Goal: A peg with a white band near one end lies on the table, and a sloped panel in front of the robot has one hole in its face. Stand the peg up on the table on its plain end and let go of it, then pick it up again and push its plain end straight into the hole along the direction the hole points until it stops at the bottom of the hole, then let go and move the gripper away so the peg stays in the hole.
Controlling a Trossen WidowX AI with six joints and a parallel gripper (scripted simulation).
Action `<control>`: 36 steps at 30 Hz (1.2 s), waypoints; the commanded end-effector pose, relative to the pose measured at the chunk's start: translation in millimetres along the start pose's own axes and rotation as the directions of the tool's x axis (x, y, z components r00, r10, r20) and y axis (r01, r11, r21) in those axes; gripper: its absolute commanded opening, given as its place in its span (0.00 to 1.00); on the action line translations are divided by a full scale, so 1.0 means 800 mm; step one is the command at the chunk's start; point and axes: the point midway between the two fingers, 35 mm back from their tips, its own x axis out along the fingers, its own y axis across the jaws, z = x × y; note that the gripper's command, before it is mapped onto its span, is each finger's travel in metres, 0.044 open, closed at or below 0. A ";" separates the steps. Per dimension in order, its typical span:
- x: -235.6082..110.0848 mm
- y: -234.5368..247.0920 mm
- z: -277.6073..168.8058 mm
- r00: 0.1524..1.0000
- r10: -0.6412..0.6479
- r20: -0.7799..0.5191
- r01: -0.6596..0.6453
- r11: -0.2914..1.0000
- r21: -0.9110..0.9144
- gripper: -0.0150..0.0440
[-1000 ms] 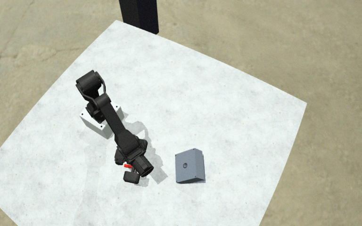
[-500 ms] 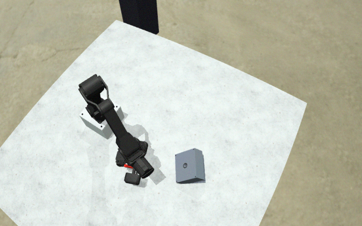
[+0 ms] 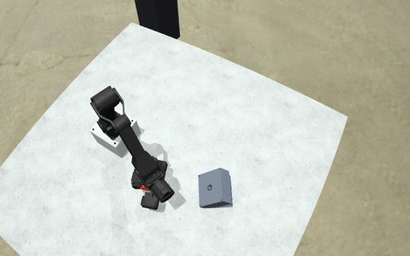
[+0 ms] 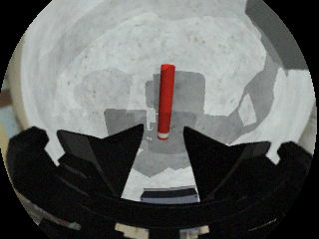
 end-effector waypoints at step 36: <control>-0.005 0.000 0.004 0.998 0.000 -0.056 0.000 1.000 0.001 0.34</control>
